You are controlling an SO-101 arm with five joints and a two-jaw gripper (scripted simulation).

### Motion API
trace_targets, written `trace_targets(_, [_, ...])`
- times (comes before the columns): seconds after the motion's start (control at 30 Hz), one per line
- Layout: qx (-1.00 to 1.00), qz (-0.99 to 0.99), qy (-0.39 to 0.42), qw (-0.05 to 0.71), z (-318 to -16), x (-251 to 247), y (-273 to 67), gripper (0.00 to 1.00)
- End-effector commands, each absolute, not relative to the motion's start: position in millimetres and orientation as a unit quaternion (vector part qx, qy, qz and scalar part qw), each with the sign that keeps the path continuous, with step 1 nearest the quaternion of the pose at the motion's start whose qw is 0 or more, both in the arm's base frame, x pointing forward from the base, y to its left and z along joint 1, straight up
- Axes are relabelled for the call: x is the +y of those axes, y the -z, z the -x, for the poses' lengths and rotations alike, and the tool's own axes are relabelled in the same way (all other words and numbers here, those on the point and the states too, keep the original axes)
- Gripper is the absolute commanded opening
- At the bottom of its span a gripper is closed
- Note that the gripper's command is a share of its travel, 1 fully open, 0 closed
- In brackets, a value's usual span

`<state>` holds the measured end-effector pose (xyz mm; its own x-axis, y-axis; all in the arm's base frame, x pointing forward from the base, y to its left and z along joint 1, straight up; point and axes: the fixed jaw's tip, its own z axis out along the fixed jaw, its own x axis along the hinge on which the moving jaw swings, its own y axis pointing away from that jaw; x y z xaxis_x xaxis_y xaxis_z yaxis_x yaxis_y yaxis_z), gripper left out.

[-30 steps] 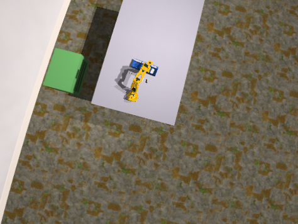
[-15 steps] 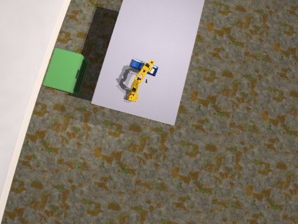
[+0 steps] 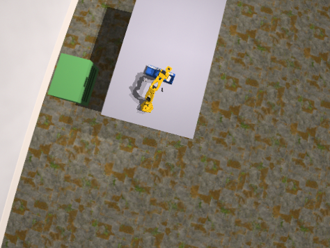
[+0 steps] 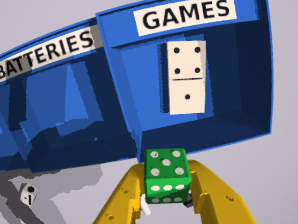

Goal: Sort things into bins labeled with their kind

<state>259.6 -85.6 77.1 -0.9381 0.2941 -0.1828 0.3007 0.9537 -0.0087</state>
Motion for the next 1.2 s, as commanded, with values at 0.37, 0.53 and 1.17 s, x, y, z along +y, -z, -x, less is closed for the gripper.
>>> trace_targets(0.37, [0.969, -0.188, 0.032, 0.154, -277.0, -106.8, -89.7, 0.00])
trace_targets(0.53, [0.967, -0.194, 0.033, 0.161, -279.3, -110.2, -89.7, 0.00])
trace_targets(1.17, [0.967, -0.195, 0.034, 0.162, -279.5, -110.7, -89.7, 0.00])
